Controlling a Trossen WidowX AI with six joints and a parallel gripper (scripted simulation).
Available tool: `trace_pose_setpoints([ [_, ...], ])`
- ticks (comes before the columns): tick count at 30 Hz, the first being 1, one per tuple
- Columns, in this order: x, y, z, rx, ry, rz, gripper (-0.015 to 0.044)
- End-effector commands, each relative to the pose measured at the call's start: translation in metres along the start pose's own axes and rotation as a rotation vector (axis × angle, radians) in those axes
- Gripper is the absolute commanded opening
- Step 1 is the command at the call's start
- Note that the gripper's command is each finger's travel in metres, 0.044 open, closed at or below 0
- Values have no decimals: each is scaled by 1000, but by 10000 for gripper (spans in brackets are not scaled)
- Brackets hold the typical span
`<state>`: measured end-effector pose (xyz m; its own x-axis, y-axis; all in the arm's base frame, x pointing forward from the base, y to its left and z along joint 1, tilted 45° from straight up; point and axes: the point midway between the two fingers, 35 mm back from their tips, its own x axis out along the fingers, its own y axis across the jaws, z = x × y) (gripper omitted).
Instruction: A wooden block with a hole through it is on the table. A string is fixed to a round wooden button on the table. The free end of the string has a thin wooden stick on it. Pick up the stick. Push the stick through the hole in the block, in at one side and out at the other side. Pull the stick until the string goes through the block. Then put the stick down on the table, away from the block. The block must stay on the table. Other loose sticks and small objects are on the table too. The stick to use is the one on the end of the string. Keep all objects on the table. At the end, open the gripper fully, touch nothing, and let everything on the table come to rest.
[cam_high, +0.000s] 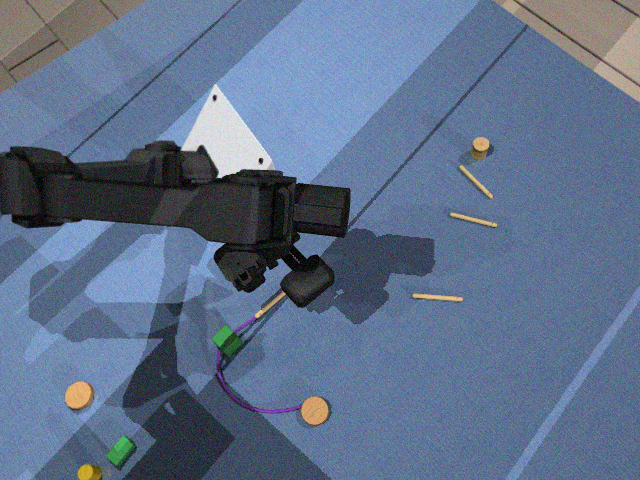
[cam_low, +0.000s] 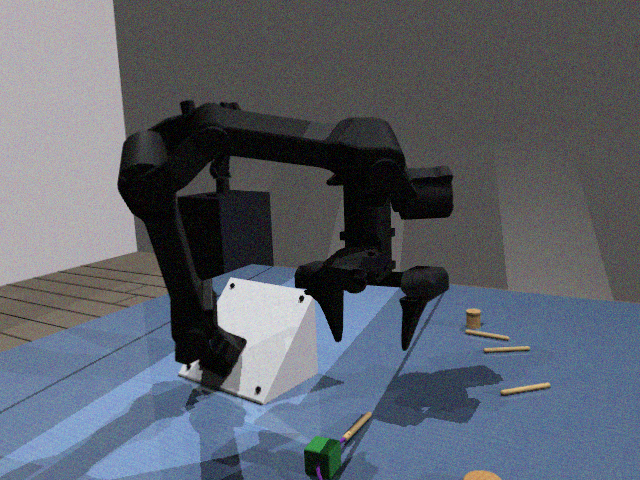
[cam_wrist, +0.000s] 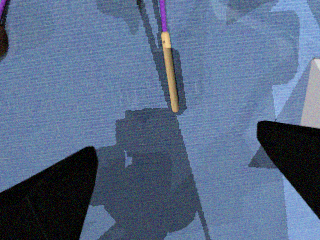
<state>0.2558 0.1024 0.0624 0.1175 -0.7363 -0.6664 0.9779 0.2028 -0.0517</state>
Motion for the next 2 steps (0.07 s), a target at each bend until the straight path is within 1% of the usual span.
trace_pose_setpoints([
  [1, 0, 0, 0, 0, 0, 0, 440],
  [2, 0, 0, 0, 0, 0, 0, 440],
])
